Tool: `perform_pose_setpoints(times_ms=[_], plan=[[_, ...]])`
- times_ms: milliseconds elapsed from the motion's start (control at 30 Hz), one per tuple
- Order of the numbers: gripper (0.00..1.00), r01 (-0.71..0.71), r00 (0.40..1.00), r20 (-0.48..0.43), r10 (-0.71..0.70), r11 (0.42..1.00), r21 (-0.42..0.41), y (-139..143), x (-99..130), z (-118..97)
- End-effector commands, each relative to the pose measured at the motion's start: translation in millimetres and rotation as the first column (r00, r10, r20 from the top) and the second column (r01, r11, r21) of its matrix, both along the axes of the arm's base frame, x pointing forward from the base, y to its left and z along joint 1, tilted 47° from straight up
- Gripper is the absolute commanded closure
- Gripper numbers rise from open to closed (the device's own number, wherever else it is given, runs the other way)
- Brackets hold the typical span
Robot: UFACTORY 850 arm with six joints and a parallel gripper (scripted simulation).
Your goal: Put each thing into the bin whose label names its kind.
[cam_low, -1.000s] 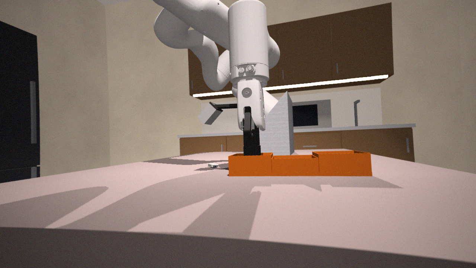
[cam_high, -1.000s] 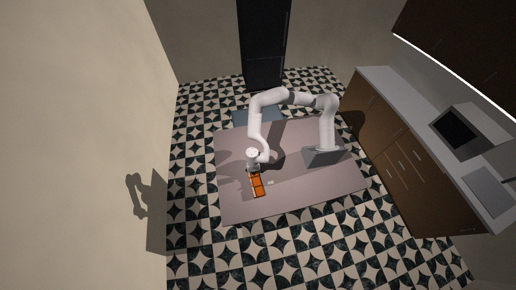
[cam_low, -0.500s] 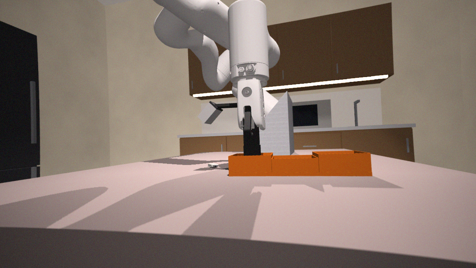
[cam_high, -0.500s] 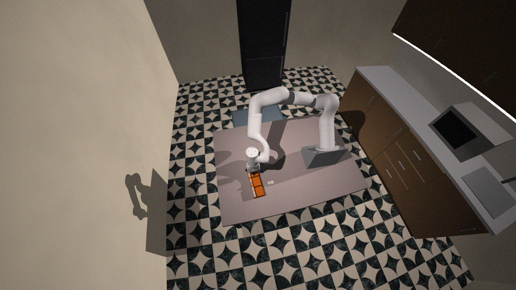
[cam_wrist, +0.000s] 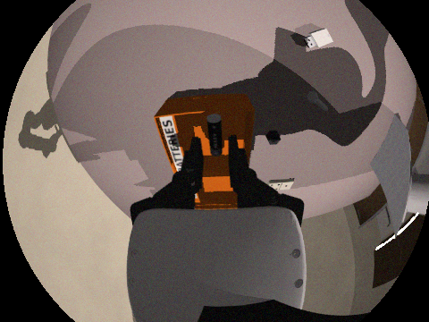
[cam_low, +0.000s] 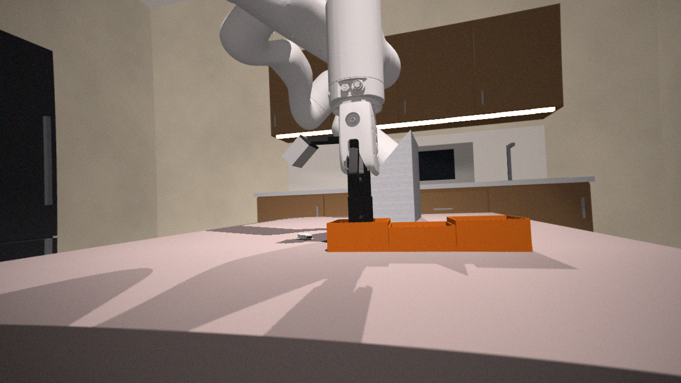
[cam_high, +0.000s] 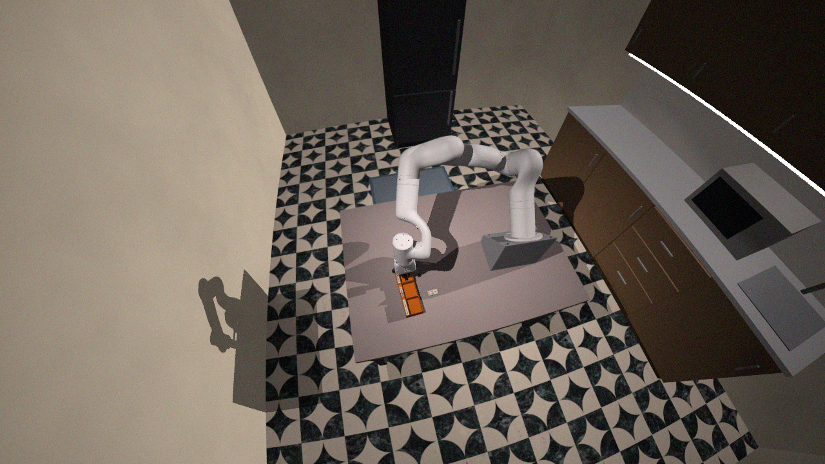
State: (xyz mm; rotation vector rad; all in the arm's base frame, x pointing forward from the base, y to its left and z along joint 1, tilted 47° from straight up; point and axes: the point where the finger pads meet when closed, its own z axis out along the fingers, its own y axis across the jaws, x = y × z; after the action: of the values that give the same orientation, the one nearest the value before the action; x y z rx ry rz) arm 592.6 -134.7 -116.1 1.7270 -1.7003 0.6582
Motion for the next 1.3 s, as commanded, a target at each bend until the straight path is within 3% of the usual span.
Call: perform_pose_setpoints(times_ms=[0, 233, 533, 567, 800, 867, 900, 1267], plan=[[0.72, -0.001, 1.000, 0.002, 0.001, 1.000, 0.000, 5.0, 1.3, 4.8], [0.72, -0.001, 1.000, 0.002, 0.001, 1.000, 0.000, 19.8, 2.8, 18.7], [0.72, -0.001, 1.000, 0.002, 0.001, 1.000, 0.000, 19.8, 2.8, 18.8], [0.59, -0.035, 0.999, -0.035, 0.035, 0.999, 0.005, 24.4, -3.1, 15.1], [0.59, -0.199, 0.957, -0.208, 0.203, 0.979, 0.043, 56.6, -44.4, -10.9], [0.59, -0.199, 0.957, -0.208, 0.203, 0.979, 0.043, 56.6, -44.4, -10.9], [0.59, -0.256, 0.926, -0.269, 0.263, 0.965, 0.064, 61.1, -50.3, -14.6], [0.59, -0.436, 0.760, -0.459, 0.460, 0.885, 0.165, 110.6, -113.6, -54.5]])
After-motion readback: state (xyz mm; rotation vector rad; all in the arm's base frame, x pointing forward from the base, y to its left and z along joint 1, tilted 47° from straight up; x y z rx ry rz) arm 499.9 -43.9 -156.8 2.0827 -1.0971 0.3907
